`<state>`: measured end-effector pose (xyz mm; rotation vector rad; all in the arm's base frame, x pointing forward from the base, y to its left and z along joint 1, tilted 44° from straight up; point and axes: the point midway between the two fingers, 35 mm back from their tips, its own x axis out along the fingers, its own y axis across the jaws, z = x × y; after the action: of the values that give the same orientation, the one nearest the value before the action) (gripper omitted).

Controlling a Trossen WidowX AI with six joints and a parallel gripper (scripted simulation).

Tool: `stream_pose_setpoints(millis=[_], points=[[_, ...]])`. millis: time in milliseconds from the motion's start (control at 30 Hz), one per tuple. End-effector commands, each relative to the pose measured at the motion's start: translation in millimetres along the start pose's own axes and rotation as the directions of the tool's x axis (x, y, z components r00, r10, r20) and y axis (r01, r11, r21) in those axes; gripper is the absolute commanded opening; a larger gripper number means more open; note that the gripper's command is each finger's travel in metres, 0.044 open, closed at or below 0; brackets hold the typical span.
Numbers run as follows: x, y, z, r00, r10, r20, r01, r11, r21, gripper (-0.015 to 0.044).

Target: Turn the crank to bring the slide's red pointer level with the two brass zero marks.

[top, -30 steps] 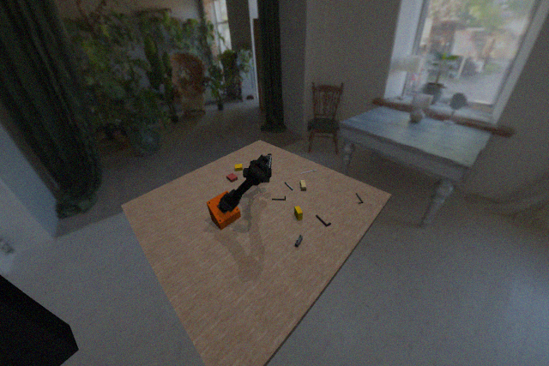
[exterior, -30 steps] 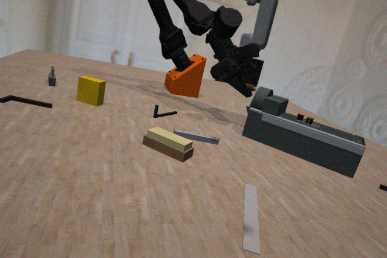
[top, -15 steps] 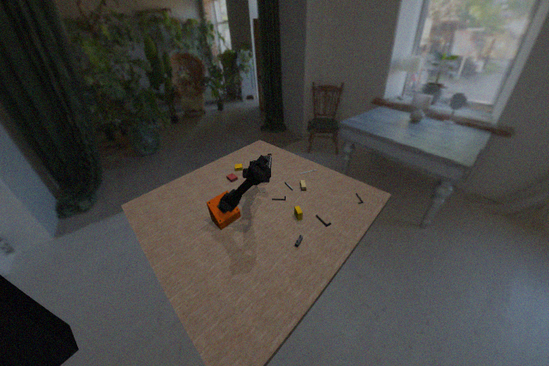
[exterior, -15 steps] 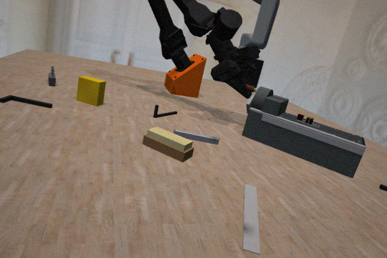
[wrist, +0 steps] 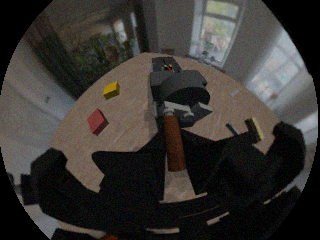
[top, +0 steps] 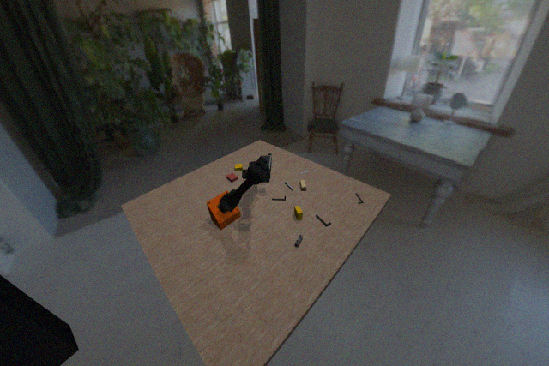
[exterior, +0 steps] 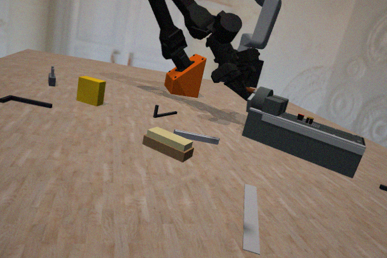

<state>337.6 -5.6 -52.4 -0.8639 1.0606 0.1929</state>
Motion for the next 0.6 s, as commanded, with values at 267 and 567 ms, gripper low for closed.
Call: stream_pose_setpoints(millis=[267,567], points=[[12,4,-12,1.000,0.013,-0.011,-0.013,1.000,-0.004,0.0000],[20,0,-21,1.000,0.012,-0.011,-0.012,1.000,-0.004,0.0000]])
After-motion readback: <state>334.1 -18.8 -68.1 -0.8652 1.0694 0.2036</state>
